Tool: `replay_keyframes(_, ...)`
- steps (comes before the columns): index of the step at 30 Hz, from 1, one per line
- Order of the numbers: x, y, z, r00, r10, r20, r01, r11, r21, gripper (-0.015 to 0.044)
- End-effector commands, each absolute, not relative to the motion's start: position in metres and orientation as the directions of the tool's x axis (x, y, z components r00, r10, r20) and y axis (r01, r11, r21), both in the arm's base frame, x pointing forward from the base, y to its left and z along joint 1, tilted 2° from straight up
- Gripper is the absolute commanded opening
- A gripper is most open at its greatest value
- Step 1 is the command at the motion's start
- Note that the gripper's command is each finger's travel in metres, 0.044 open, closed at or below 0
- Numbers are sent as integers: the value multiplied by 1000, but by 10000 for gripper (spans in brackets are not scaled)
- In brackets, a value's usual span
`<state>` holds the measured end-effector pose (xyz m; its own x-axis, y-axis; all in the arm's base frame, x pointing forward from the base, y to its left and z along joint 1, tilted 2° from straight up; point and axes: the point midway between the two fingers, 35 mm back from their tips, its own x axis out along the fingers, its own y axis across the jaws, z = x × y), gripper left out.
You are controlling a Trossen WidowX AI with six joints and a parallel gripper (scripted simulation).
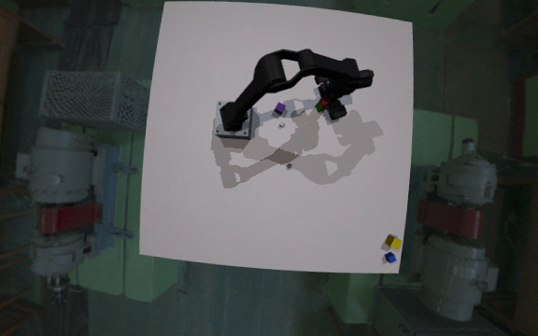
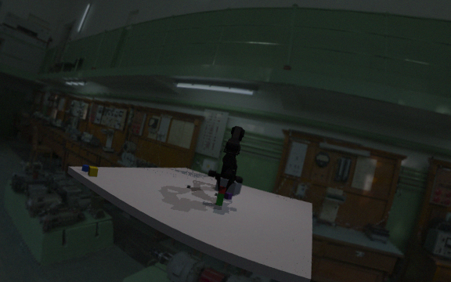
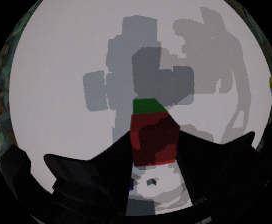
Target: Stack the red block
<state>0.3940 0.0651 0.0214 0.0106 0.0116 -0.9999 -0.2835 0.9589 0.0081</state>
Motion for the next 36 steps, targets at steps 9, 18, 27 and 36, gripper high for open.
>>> replay_keyframes(9, 394, 66, 21, 13, 16, -1000, -280, 960, 12, 0)
replay_keyframes(18, 394, 66, 20, 13, 16, -1000, -280, 960, 12, 0)
replay_keyframes(27, 394, 65, 21, 12, 12, -1000, -283, 959, 8, 131)
replay_keyframes(36, 394, 65, 21, 12, 12, -1000, -283, 959, 8, 368)
